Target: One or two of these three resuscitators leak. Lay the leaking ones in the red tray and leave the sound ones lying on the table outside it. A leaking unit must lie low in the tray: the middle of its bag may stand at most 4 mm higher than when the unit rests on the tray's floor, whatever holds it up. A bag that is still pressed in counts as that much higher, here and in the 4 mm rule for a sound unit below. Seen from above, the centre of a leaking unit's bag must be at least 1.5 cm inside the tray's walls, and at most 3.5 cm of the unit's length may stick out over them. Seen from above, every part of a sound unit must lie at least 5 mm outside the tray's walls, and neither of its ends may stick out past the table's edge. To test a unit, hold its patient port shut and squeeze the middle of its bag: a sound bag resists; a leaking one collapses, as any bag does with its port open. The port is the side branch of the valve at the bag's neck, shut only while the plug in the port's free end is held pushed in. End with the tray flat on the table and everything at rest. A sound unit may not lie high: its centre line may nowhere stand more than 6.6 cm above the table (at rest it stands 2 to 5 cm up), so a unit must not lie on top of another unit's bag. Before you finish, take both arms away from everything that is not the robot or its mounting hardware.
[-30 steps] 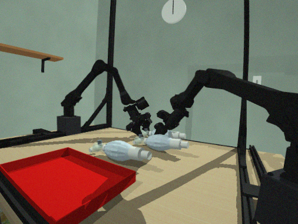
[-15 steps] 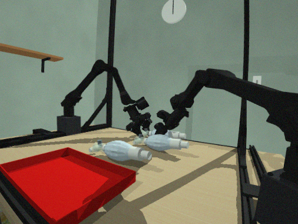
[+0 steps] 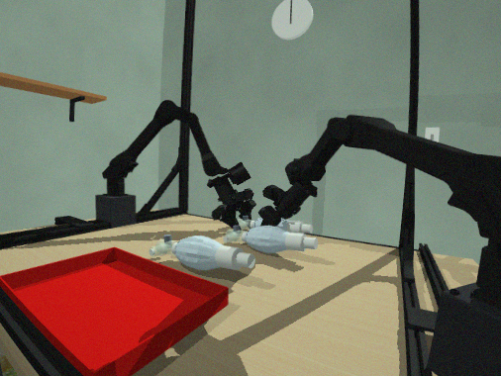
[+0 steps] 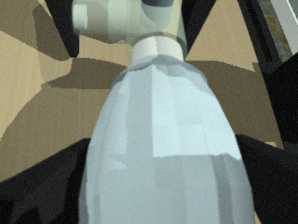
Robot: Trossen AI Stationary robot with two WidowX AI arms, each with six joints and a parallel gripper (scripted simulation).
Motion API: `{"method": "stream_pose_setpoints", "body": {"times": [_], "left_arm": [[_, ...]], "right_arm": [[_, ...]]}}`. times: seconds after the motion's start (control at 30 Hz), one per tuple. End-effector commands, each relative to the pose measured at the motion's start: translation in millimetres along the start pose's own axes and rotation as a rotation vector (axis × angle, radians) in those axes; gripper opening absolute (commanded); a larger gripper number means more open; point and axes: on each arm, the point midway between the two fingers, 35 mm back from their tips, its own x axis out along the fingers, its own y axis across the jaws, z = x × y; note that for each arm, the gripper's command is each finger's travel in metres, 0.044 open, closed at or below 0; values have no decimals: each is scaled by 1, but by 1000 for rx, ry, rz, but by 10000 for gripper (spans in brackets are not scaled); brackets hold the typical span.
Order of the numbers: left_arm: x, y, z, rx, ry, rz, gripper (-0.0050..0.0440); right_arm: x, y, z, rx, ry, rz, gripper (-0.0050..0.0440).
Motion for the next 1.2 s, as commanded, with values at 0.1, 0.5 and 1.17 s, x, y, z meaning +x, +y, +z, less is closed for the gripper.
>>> {"method": "stream_pose_setpoints", "body": {"times": [0.1,0.5,1.17], "left_arm": [[1,1,1,1,-1,2,0],[1,1,1,1,-1,2,0],[0,0,1,1,-1,-1,440]], "right_arm": [[0,0,-1,-2,3,1,0],[0,0,-1,-2,3,1,0],[0,0,0,-1,1,2,0]]}}
